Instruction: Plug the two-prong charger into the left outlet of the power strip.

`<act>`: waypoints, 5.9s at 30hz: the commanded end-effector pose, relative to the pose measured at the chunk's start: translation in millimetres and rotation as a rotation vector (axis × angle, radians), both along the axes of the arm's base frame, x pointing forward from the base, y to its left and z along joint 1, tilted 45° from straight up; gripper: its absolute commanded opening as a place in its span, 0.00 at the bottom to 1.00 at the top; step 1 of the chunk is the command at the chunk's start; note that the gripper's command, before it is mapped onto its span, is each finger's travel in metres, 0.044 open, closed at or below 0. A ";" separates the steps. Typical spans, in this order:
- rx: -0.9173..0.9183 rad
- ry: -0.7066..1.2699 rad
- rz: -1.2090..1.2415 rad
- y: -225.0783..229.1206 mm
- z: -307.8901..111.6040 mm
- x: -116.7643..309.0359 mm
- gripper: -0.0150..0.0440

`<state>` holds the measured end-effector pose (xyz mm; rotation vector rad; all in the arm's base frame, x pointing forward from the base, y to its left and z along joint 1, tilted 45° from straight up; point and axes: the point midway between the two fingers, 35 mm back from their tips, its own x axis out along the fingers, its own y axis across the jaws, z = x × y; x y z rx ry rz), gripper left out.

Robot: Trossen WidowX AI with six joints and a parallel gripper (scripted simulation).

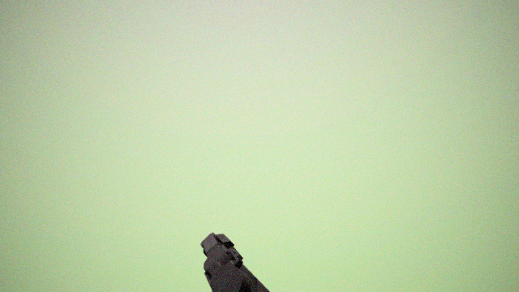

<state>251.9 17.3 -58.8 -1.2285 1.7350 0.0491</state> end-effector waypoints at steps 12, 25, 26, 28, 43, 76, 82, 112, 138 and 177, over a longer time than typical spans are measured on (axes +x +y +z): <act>0.002 -0.203 -0.216 -29.2 16.4 5.8 0.25; -0.002 -0.380 -0.408 -55.9 30.3 7.6 0.25; -0.003 -0.393 -0.423 -58.0 31.4 7.6 0.25; -0.004 -0.421 -0.453 -62.1 33.5 7.5 0.25; -0.023 -0.627 -0.674 -93.5 49.6 3.9 0.25; -0.026 -0.653 -0.700 -100.3 57.0 38.4 0.25; -0.026 -0.658 -0.705 -101.6 58.3 44.8 0.25; -0.027 -0.665 -0.711 -103.3 60.2 54.6 0.25; -0.027 -0.665 -0.711 -103.6 60.9 58.7 0.25; -0.027 -0.665 -0.711 -104.1 61.4 63.4 0.25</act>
